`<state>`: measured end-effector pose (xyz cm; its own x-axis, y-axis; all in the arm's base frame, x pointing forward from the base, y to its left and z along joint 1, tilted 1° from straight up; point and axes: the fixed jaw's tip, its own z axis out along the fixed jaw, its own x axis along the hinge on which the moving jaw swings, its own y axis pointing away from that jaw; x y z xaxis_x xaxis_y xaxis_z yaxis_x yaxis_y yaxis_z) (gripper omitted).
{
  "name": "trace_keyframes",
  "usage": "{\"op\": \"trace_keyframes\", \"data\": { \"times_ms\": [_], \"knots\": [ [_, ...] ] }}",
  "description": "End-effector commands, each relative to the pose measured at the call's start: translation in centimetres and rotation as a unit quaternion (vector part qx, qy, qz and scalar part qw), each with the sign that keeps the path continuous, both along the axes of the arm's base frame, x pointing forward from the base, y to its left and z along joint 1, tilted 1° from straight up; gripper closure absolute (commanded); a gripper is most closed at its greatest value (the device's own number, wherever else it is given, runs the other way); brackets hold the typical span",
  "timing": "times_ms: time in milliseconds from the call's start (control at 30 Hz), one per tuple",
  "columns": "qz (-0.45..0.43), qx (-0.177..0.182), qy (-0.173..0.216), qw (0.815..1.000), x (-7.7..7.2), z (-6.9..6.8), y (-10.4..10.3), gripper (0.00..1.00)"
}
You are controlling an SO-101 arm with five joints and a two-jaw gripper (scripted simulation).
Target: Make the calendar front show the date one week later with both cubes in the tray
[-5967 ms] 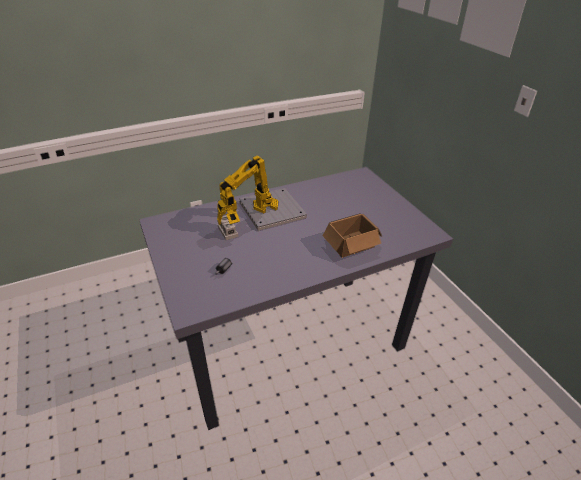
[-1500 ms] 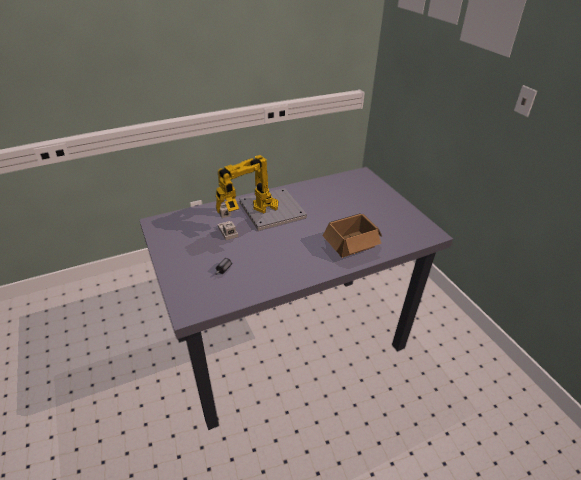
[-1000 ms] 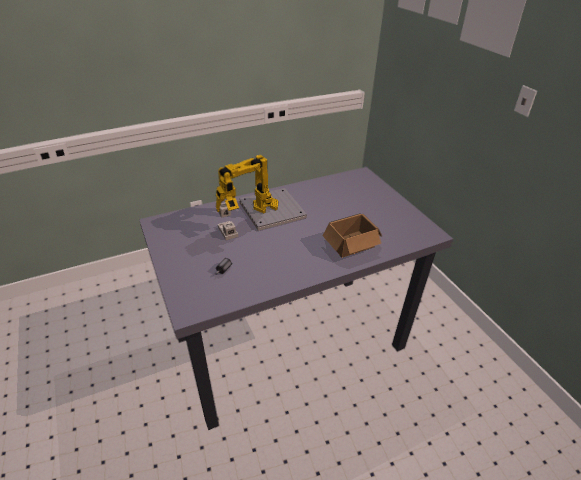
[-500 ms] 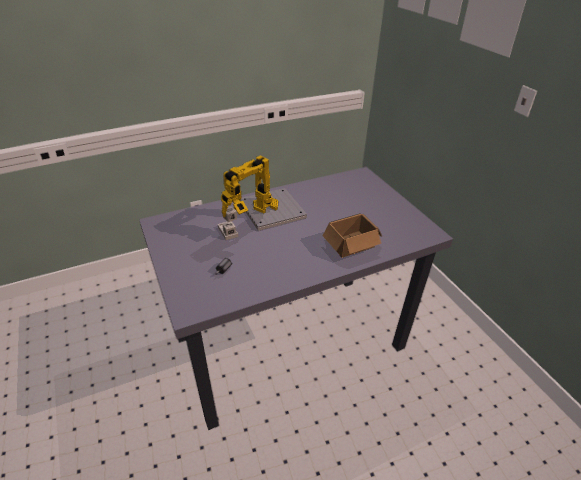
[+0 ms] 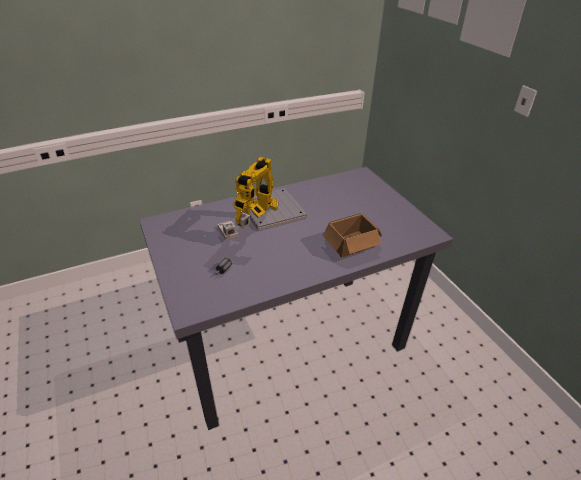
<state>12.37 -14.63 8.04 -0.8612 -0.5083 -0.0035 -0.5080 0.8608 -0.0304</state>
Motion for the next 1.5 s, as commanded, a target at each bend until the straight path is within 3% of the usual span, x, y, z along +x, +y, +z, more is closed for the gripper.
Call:
{"op": "trace_keyframes", "data": {
  "times_ms": [0,333,567,633,900,1467],
  "knots": [
    [0.011,0.003,0.002,1.000,0.3,0.0,0.2,1.00],
    [0.045,0.003,0.002,0.999,1.3,0.0,1.0,1.00],
    [0.150,0.002,0.001,0.989,4.1,0.1,4.0,1.00],
    [0.150,0.002,0.001,0.989,4.1,0.1,4.0,1.00],
    [0.262,0.001,0.000,0.965,6.4,0.1,7.9,1.00],
    [0.285,0.001,0.000,0.958,6.8,-0.3,8.8,1.00]
  ]
}}
